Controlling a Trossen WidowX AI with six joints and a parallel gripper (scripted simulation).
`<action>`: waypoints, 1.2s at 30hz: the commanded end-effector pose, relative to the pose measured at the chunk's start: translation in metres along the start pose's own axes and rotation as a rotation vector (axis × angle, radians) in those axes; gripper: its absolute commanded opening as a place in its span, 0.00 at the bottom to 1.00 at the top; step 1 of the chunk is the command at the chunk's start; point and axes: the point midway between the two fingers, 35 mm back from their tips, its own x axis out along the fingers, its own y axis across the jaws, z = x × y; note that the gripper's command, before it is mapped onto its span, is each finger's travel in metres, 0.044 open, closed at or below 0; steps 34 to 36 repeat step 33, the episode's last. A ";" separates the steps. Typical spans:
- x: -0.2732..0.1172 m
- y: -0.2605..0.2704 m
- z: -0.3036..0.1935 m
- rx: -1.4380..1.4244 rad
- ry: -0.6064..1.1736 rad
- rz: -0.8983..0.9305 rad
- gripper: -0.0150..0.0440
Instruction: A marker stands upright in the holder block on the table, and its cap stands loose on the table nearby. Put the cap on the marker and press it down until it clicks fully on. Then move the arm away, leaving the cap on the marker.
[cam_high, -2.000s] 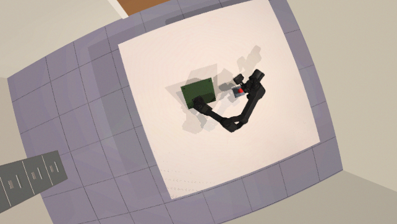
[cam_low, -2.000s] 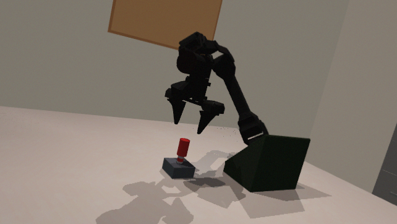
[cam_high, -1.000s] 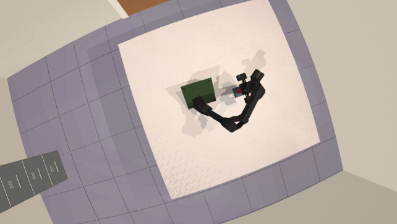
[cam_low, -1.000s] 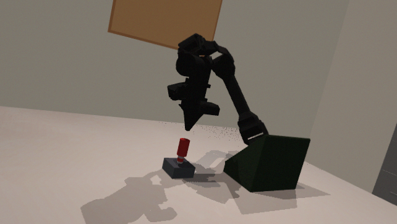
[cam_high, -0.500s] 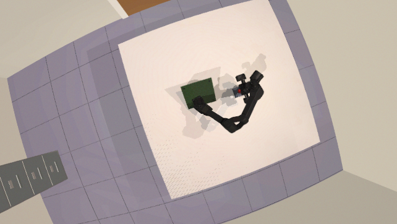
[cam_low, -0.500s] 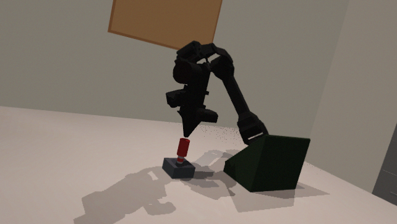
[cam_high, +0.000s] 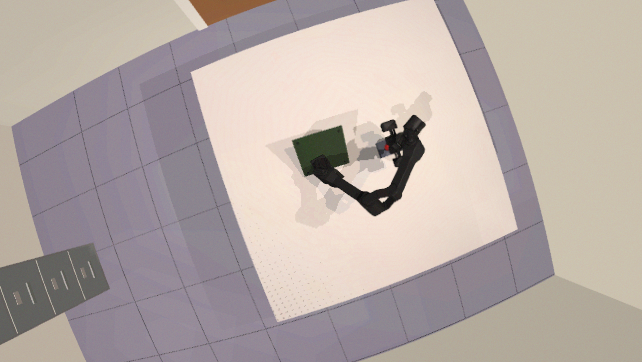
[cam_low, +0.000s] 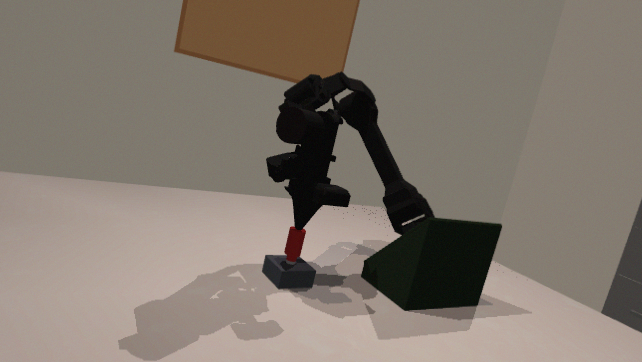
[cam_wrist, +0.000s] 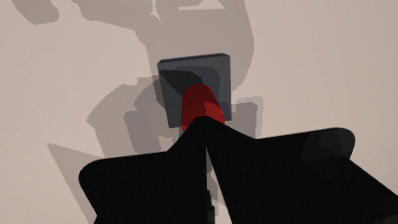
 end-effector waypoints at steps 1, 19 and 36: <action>-0.001 0.000 0.000 0.000 -0.002 0.001 0.25; -0.090 0.001 -0.001 -0.078 -0.057 0.017 0.48; -0.090 0.001 -0.001 -0.078 -0.057 0.017 1.00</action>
